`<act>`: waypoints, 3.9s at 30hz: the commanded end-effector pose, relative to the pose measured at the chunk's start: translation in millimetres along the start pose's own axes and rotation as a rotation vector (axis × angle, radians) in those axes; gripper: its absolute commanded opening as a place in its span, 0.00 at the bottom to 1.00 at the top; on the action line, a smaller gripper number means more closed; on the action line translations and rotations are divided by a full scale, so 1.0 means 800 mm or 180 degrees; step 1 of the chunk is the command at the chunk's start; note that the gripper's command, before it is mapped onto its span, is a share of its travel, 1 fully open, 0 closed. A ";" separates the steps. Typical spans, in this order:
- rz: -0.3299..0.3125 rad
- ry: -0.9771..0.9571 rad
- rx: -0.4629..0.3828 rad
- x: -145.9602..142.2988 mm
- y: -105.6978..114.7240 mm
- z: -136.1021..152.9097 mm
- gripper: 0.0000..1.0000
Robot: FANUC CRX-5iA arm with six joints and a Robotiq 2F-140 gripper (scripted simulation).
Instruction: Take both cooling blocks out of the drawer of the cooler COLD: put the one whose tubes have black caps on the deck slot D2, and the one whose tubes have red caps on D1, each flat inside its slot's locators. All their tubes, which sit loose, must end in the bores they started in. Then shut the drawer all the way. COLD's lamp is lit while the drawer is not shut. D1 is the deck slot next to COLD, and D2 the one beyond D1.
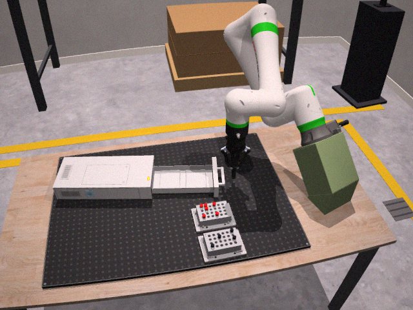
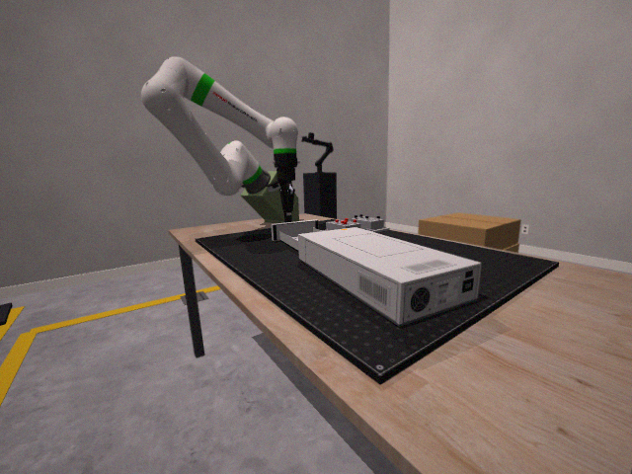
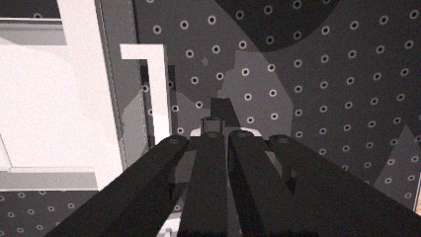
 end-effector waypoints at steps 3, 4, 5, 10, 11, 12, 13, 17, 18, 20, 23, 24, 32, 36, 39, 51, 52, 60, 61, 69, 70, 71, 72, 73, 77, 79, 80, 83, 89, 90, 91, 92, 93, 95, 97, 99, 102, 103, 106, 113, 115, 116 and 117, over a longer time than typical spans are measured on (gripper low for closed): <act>-0.0004 0.0000 -0.0003 -0.001 -0.009 0.001 0.10; -0.0004 0.0000 -0.0003 -0.001 -0.011 0.001 0.10; -0.0004 0.0000 -0.0003 -0.001 -0.012 0.001 0.10; -0.0004 0.0000 -0.0003 -0.001 -0.019 0.001 0.10; -0.0004 0.0000 -0.0003 -0.001 -0.019 0.001 0.10; -0.0004 0.0000 -0.0003 -0.001 -0.021 0.001 0.10; -0.0004 0.0000 -0.0003 -0.001 -0.022 0.001 0.10; -0.0004 0.0000 -0.0003 -0.001 -0.025 0.001 0.10; -0.0004 0.0000 -0.0003 -0.001 -0.025 0.001 0.10; -0.0004 0.0000 -0.0003 -0.001 -0.025 0.001 0.10; -0.0004 0.0000 -0.0003 -0.002 -0.025 0.001 0.10; -0.0004 0.0000 -0.0003 -0.004 -0.025 0.001 0.10; -0.0004 0.0000 -0.0003 -0.014 -0.025 0.003 0.10; -0.0004 0.0000 -0.0003 -0.020 -0.025 0.004 0.10; -0.0004 0.0000 -0.0003 -0.025 -0.025 0.005 0.10; -0.0004 0.0000 -0.0003 -0.042 -0.025 0.009 0.10; -0.0004 0.0000 -0.0003 -0.043 -0.025 0.009 0.10; -0.0004 0.0000 -0.0003 -0.056 -0.025 0.011 0.10; -0.0004 0.0000 -0.0003 -0.056 -0.025 0.011 0.10; -0.0004 0.0000 -0.0003 -0.068 -0.025 0.014 0.10; -0.0004 0.0000 -0.0003 -0.069 -0.025 0.014 0.10; -0.0004 0.0000 -0.0003 -0.071 -0.025 0.014 0.10; -0.0004 0.0000 -0.0003 -0.073 -0.025 0.015 0.10; -0.0004 0.0000 -0.0003 -0.074 -0.025 0.015 0.10; -0.0005 0.0000 -0.0003 -0.078 -0.025 0.016 0.10; -0.0005 0.0000 -0.0003 -0.078 -0.025 0.016 0.10; -0.0005 0.0000 -0.0003 -0.079 -0.025 0.016 0.10; -0.0004 0.0000 -0.0003 -0.084 -0.025 0.017 0.10; -0.0005 0.0000 -0.0003 -0.094 -0.025 0.019 0.10; -0.0005 0.0000 -0.0003 -0.096 -0.025 0.019 0.10; -0.0005 0.0000 -0.0003 -0.097 -0.025 0.019 0.10; -0.0005 0.0000 -0.0003 -0.099 -0.025 0.020 0.10; -0.0005 0.0000 -0.0003 -0.101 -0.025 0.020 0.10; -0.0005 0.0000 -0.0003 -0.102 -0.025 0.020 0.10; -0.0005 0.0000 -0.0003 -0.104 -0.025 0.021 0.10; -0.0005 0.0000 -0.0003 -0.107 -0.025 0.021 0.10; -0.0005 0.0000 -0.0003 -0.112 -0.025 0.022 0.10; -0.0005 0.0000 -0.0003 -0.114 -0.025 0.023 0.10; -0.0005 0.0000 -0.0003 -0.119 -0.025 0.024 0.10; -0.0005 0.0000 -0.0003 -0.127 -0.025 0.025 0.10; -0.0005 0.0000 -0.0003 -0.130 -0.025 0.026 0.10; -0.0005 0.0000 -0.0003 -0.132 -0.025 0.026 0.10; -0.0005 0.0000 -0.0003 -0.133 -0.025 0.026 0.10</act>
Point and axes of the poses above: the point where the finger pads meet when closed, its own y axis back along the fingers, its own x axis across the jaws, z = x × y, the point moved 5 cm from there along y, back along the fingers, and after that the axes turned 11 degrees about -y, right-handed, at the moved point
